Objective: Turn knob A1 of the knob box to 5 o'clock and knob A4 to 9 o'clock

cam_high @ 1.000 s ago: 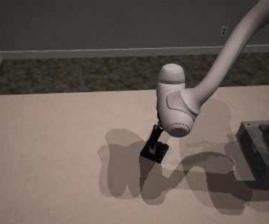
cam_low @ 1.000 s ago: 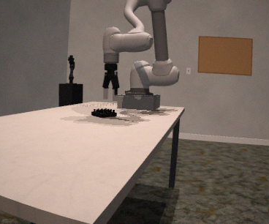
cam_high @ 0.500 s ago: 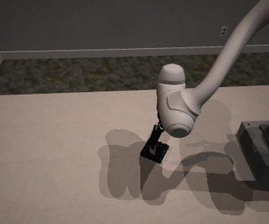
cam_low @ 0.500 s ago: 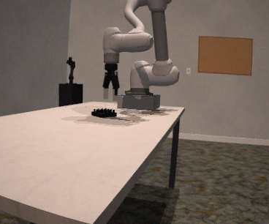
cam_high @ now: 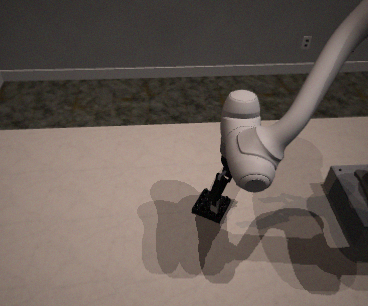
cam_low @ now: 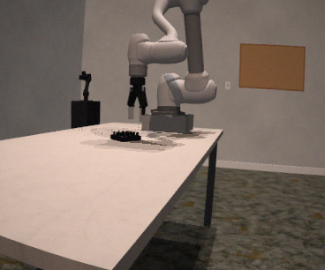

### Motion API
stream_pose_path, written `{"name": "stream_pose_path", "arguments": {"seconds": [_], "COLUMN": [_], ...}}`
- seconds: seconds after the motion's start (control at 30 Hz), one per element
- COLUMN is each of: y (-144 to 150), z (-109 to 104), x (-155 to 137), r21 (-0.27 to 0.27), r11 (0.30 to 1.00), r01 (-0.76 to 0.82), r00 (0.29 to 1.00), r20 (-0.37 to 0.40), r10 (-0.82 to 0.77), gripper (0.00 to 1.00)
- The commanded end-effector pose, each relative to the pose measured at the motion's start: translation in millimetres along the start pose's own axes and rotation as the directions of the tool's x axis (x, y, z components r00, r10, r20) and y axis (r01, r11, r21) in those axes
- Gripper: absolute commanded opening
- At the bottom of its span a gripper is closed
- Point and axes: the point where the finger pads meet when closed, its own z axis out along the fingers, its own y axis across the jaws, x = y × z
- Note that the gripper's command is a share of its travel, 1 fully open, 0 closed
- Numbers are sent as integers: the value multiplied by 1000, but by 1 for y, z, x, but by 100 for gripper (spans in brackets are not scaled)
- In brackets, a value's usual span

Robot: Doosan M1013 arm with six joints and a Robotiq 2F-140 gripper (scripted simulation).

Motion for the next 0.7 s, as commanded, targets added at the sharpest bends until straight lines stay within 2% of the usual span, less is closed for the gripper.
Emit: {"name": "stream_pose_path", "arguments": {"seconds": [0.0,0.37,0.67], "y": [1,8,9], "z": [0,1,1], "x": [-4,-25,-29], "r21": [0,0,0], "r11": [1000,1000,1000], "r01": [0,0,0], "r00": [1000,1000,1000], "r20": [0,0,0], "r10": [0,0,0], "gripper": [100,100,100]}}
